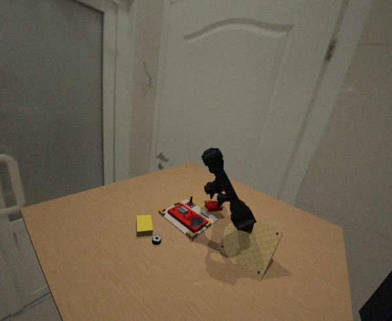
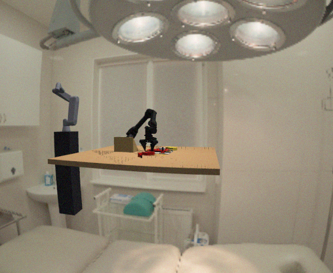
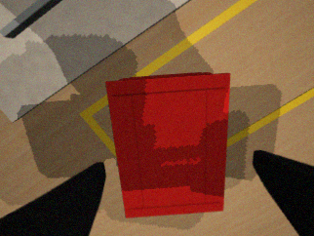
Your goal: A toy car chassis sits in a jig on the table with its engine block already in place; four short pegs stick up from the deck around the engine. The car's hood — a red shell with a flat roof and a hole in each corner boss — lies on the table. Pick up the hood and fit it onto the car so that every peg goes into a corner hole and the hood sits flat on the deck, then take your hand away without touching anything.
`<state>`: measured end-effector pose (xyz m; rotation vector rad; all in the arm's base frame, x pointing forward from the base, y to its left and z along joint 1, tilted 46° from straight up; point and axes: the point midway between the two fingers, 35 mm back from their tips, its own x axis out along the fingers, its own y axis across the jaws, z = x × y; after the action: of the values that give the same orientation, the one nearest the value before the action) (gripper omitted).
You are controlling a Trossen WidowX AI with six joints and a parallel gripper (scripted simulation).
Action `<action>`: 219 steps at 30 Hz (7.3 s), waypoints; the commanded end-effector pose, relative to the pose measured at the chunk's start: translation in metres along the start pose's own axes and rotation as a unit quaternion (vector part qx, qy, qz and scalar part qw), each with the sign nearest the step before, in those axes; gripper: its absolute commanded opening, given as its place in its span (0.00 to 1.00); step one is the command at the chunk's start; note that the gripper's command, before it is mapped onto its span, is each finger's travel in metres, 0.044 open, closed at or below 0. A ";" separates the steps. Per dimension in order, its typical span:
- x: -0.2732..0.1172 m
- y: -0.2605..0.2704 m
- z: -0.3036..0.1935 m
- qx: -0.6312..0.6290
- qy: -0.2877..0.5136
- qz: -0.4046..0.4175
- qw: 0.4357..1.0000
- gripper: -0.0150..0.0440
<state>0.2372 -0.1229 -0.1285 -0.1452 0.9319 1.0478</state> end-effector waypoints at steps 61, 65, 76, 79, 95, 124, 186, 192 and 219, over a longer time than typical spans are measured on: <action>0.024 0.001 0.001 0.000 -0.001 0.002 1.000 0.78; 0.023 0.002 0.001 0.001 -0.001 0.002 1.000 0.66; 0.002 0.001 0.001 0.001 0.000 0.002 1.000 0.25; -0.009 0.001 0.000 0.001 0.000 0.002 1.000 0.25; -0.064 0.001 0.000 0.002 0.001 0.002 1.000 0.25; -0.076 0.000 0.076 0.176 0.002 0.000 0.984 0.25; -0.026 0.041 0.221 0.514 0.000 0.008 0.858 0.25; -0.026 0.041 0.221 0.514 0.000 0.008 0.858 0.25; -0.025 0.041 0.221 0.514 0.000 0.008 0.858 0.25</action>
<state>0.3315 -0.0063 0.0411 0.7483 1.3780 0.4455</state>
